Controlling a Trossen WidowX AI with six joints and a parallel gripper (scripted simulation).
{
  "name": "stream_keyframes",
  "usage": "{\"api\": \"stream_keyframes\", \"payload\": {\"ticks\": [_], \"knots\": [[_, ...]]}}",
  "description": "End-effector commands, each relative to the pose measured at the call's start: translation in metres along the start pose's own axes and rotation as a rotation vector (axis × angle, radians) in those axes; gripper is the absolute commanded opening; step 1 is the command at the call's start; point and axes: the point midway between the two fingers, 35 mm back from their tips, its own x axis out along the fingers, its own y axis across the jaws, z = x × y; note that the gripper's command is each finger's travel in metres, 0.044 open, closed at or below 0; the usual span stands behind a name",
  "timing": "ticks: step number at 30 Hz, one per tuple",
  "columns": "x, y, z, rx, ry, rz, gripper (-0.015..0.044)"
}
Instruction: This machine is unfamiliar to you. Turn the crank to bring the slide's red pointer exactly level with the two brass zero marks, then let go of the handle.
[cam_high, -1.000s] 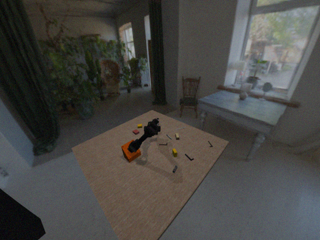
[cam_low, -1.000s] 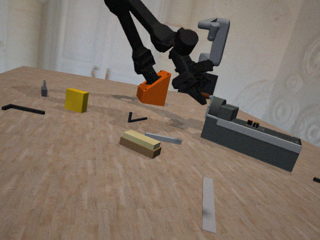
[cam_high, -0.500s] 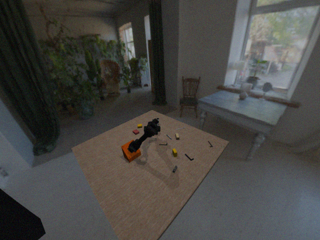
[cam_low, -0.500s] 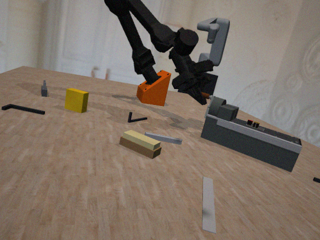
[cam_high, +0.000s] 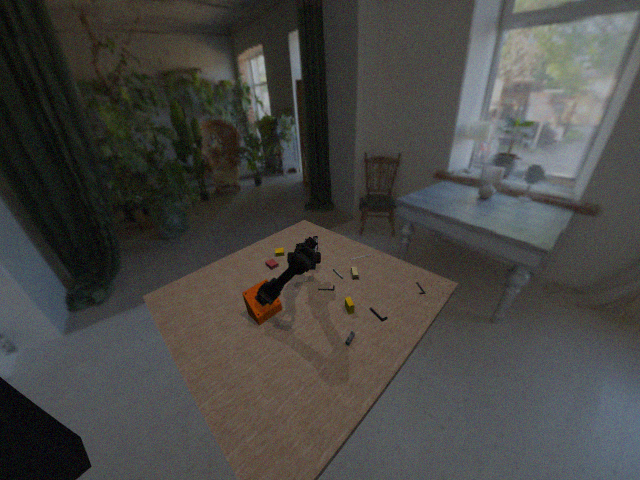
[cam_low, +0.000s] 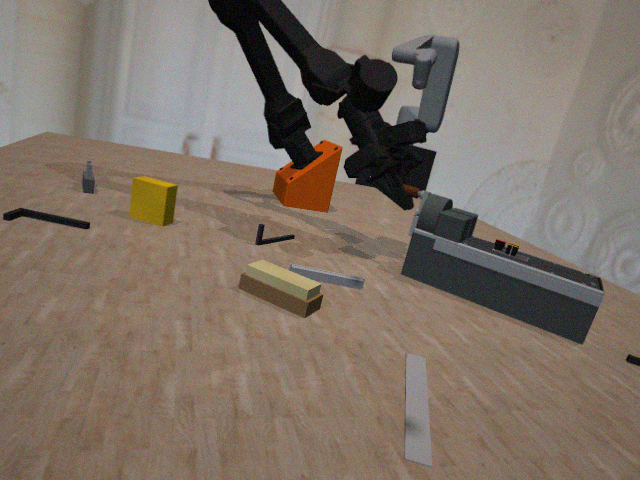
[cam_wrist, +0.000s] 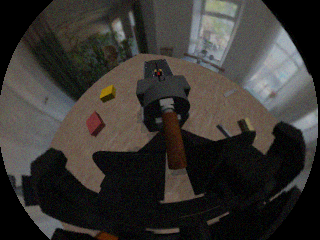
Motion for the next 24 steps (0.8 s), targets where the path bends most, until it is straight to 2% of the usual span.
{"api": "stream_keyframes", "payload": {"ticks": [1,10,24], "knots": [[0.0004,0.0092,-0.0008,-0.012,-0.003,0.024,0.0000],[0.0000,0.0001,0.0000,0.000,0.000,0.000,0.0000],[0.0000,0.0001,0.0000,0.000,0.000,0.000,0.0368]]}}
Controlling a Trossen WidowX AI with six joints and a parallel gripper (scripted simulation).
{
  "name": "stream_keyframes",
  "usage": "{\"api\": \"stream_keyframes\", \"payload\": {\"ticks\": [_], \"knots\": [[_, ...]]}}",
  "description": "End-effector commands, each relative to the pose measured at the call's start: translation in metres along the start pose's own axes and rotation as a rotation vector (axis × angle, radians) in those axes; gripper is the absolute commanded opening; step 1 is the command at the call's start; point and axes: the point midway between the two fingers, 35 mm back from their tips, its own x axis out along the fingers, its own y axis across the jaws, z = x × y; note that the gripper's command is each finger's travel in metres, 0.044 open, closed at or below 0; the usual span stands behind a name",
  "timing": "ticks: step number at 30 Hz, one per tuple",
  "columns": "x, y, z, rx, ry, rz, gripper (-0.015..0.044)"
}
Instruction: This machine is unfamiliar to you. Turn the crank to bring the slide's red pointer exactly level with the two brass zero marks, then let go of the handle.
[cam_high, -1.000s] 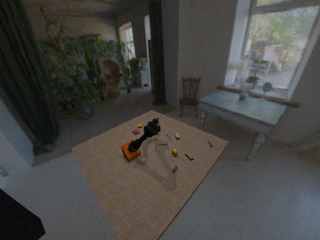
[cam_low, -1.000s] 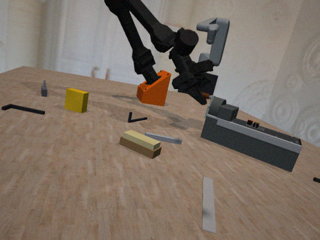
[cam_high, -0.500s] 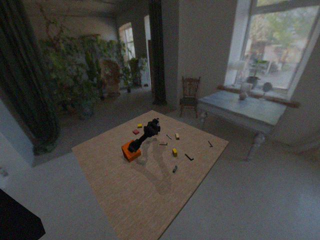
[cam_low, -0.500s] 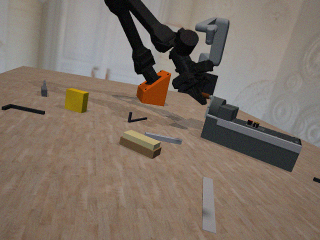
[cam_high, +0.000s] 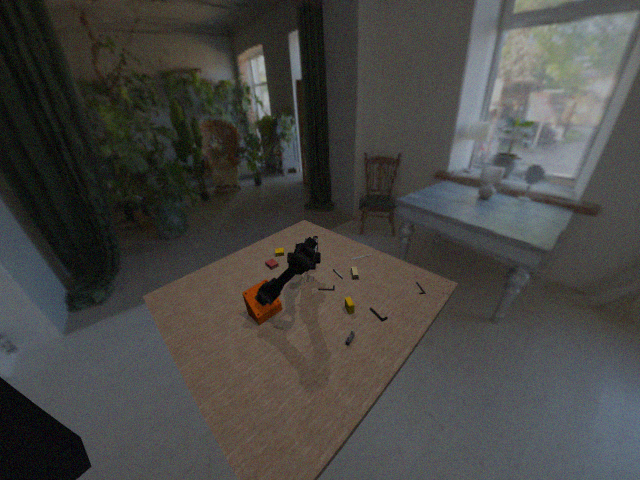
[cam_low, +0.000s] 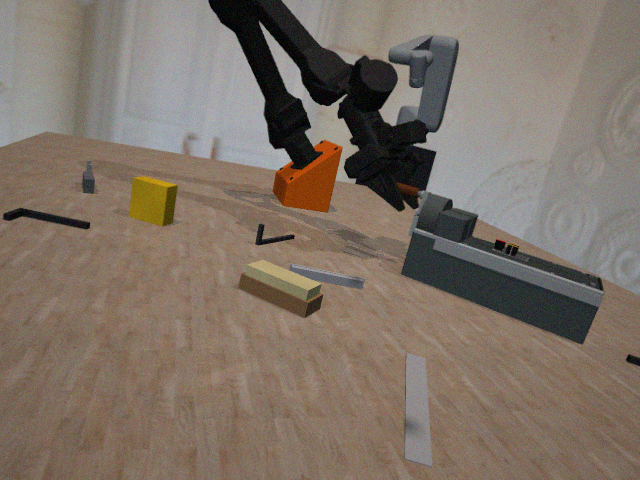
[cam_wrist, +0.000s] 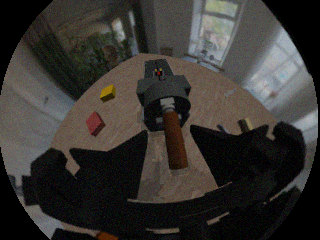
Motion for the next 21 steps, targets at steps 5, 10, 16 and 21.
{"api": "stream_keyframes", "payload": {"ticks": [5,10,16,21], "knots": [[-0.003,0.000,0.003,0.000,0.000,0.000,0.0440],[-0.023,-0.001,0.025,0.001,0.000,0.002,0.0440],[-0.037,0.000,0.039,0.000,-0.001,0.003,0.0440],[-0.061,0.002,0.064,-0.005,0.001,0.012,0.0440]]}}
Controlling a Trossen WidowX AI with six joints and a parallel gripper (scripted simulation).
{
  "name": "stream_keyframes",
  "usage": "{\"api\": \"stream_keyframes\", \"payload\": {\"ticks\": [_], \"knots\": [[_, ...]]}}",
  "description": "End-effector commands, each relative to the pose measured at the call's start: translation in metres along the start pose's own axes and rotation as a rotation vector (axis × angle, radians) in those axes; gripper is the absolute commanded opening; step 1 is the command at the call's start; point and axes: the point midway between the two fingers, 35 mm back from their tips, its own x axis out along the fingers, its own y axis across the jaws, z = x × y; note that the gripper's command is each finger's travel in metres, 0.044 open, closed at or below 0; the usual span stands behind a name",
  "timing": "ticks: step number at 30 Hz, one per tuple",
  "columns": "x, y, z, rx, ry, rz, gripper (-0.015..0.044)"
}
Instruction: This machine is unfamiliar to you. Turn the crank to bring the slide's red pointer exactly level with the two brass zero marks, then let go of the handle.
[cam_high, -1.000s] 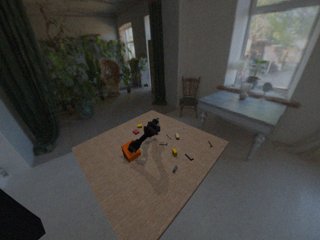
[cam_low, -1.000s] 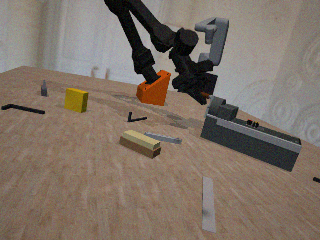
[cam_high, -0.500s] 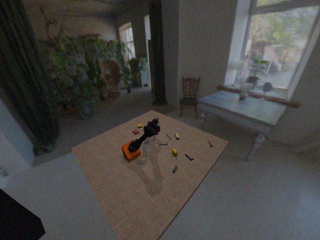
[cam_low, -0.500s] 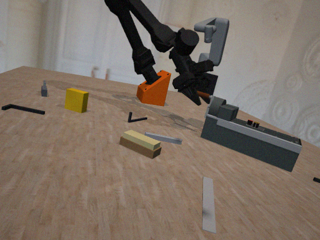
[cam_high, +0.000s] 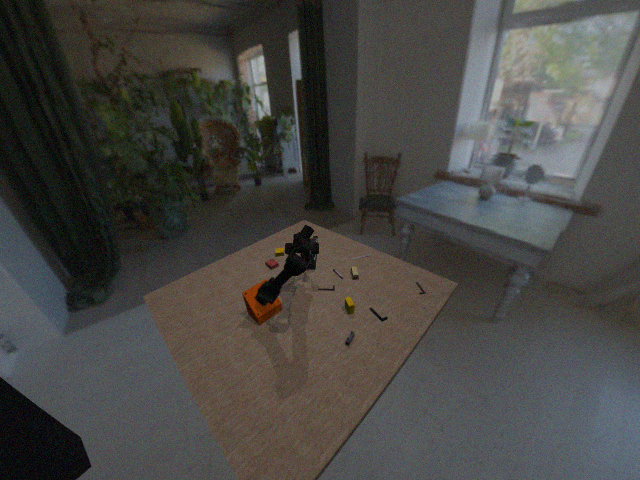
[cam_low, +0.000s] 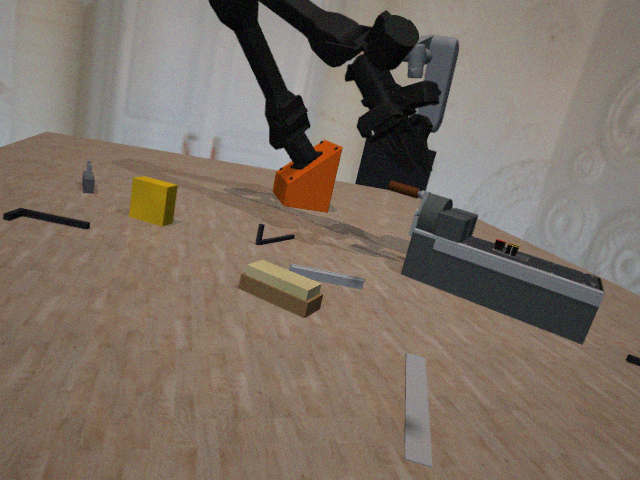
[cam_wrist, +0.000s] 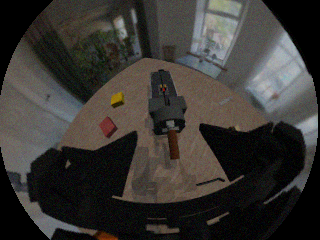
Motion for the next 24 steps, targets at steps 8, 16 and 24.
{"api": "stream_keyframes", "payload": {"ticks": [8,16,24], "knots": [[-0.022,-0.005,0.039,0.018,-0.004,-0.027,0.0440],[0.002,-0.011,0.073,0.067,0.026,-0.094,0.0440],[0.030,-0.010,0.103,0.115,0.050,-0.165,0.0440]]}}
